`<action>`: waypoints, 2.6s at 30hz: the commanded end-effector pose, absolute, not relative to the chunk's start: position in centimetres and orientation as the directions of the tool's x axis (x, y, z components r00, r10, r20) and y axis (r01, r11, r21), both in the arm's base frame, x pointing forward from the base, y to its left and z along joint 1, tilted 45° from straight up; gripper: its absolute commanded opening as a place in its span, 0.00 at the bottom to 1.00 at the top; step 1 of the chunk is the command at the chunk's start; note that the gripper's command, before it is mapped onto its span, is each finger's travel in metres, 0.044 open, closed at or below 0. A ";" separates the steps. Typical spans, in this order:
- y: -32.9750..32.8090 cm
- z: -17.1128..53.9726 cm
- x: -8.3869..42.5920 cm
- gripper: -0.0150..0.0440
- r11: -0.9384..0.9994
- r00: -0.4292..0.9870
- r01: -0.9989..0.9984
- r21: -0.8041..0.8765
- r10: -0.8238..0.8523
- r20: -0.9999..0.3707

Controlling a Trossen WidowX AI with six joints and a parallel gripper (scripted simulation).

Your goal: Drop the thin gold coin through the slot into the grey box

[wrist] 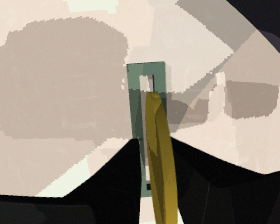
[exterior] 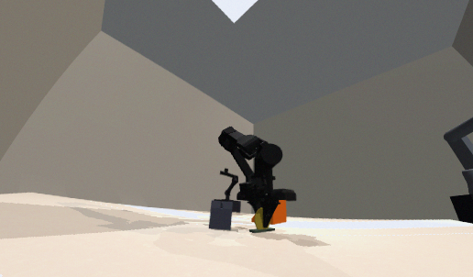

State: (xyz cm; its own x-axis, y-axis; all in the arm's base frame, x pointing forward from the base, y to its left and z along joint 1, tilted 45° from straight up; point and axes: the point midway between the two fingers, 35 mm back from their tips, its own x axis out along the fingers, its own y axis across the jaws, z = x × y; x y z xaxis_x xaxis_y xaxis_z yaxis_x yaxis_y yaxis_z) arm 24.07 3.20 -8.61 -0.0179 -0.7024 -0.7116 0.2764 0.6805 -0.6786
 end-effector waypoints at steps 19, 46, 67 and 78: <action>4.6 -7.8 24.8 0.25 0.697 0.020 0.289 -0.656 -0.689 -0.724; 9.1 -3.0 24.5 0.25 0.687 -0.010 0.274 -0.673 -0.697 -0.717; 10.3 -2.2 24.1 0.25 0.706 -0.016 -0.158 -0.690 -0.701 -0.713; 10.6 -2.5 23.9 0.25 0.618 -0.016 -0.515 -0.595 -0.701 -0.713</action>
State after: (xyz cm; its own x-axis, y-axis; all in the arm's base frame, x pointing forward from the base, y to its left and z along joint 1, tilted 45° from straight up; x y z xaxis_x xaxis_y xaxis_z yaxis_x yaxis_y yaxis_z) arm 23.95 10.44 -2.35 -0.0146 -0.7020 -0.7120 -0.4382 0.6446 -0.6265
